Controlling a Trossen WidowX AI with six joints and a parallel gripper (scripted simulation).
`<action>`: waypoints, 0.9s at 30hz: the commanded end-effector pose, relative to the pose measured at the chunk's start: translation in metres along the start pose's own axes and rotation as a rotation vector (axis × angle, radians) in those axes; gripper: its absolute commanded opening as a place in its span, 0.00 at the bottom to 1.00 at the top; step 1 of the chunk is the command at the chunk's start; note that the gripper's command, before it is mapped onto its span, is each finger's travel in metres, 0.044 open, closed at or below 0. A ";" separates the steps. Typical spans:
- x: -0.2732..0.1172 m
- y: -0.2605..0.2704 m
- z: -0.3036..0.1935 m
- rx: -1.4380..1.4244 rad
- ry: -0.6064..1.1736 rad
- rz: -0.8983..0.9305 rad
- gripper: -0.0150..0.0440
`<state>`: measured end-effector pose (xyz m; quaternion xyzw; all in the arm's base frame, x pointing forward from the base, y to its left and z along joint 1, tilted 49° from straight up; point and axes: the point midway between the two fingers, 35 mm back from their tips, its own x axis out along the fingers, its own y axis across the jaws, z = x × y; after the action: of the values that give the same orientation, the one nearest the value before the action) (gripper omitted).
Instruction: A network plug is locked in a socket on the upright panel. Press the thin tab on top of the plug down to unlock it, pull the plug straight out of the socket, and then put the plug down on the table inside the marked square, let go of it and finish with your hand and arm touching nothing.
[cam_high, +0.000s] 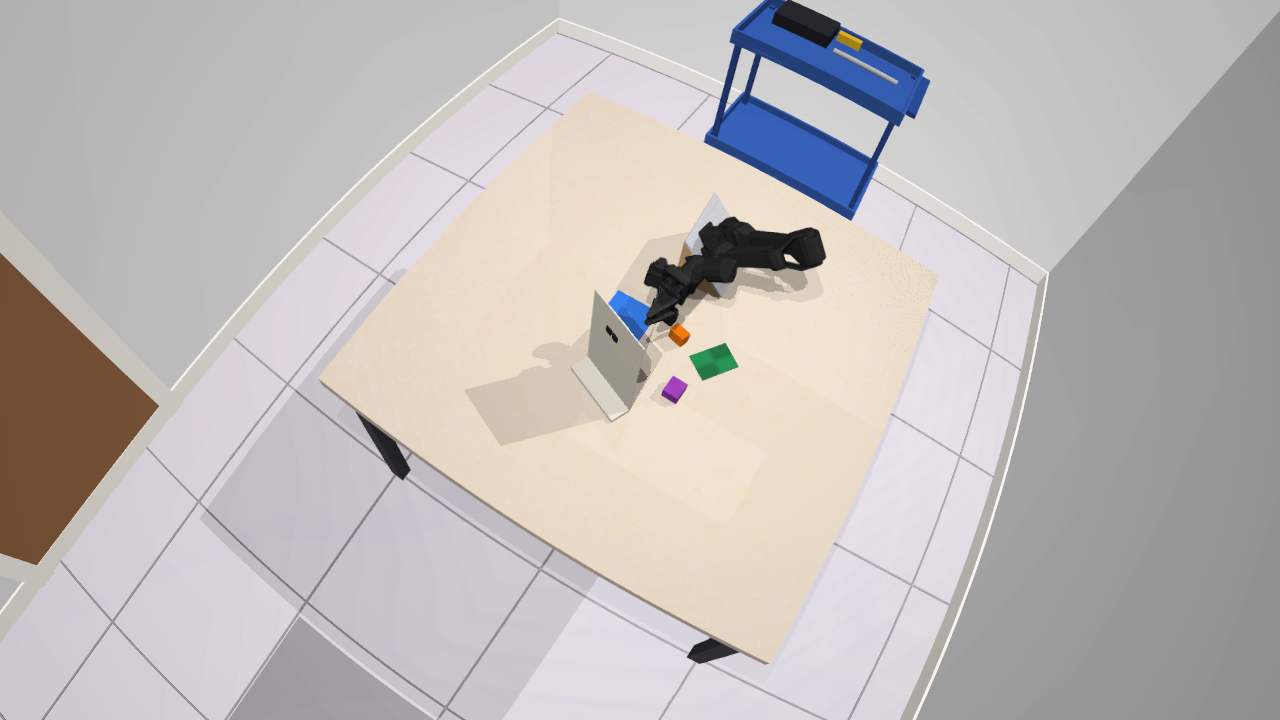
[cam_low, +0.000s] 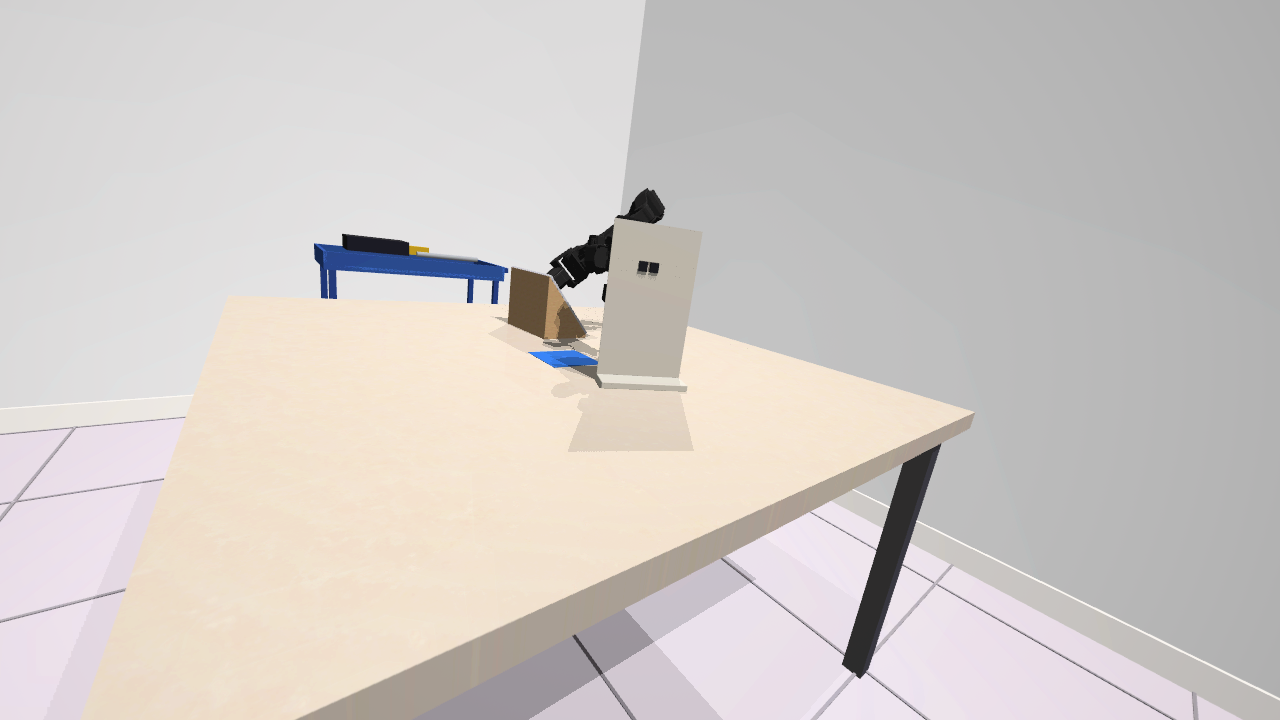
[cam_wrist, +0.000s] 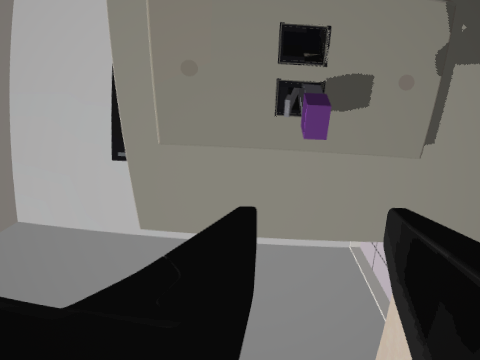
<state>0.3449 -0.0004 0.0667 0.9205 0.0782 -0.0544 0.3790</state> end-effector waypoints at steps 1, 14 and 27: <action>0.006 -0.001 0.002 0.005 0.003 0.001 0.52; 0.026 0.000 0.006 0.020 0.003 0.008 0.52; 0.045 0.000 0.011 0.035 0.004 0.015 0.52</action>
<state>0.3824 -0.0029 0.0559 0.9260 0.0721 -0.0478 0.3675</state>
